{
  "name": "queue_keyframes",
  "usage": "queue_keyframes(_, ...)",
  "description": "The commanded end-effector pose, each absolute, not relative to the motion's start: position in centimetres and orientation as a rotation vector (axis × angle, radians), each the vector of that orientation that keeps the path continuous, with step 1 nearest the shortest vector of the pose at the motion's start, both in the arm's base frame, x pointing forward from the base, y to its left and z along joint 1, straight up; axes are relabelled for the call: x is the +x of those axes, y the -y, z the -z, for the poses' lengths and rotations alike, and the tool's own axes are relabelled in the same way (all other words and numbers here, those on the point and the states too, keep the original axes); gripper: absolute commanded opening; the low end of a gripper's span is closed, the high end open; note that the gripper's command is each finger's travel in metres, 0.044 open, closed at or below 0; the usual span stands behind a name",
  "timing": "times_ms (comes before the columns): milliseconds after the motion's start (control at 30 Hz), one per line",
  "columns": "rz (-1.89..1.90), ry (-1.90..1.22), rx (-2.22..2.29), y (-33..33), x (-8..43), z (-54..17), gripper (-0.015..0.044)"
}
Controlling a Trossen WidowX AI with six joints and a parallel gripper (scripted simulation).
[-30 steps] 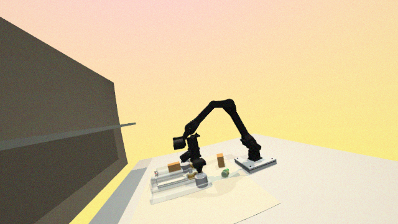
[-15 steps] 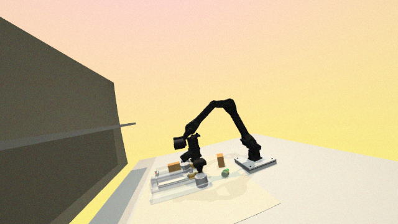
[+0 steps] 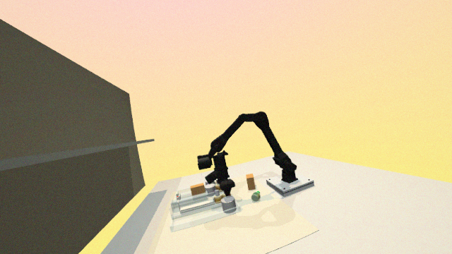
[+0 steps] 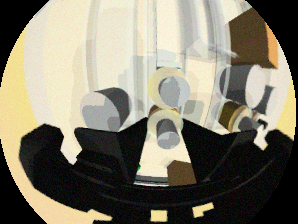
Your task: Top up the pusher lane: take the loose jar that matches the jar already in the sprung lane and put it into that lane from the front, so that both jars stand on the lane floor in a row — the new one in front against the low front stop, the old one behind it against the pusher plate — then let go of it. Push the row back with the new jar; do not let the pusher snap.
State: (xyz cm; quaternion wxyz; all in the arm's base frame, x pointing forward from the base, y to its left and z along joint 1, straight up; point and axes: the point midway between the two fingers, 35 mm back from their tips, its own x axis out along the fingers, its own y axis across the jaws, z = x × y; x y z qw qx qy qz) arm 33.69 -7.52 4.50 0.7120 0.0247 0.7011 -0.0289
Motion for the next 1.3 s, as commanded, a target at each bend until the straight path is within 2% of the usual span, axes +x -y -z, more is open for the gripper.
queue_keyframes(0, 0.066, -1.544, 0.056, 7.5, 33.8, -4.5, 0.0000)
queue_keyframes(533, 0.066, -1.544, 0.056, 7.5, 33.5, -4.5, 0.0000)
queue_keyframes(933, 0.066, -1.544, 0.056, 7.5, 33.5, -4.5, 0.0303)
queue_keyframes(1267, 0.066, -1.544, 0.056, 7.5, 33.5, -6.5, 0.0303)
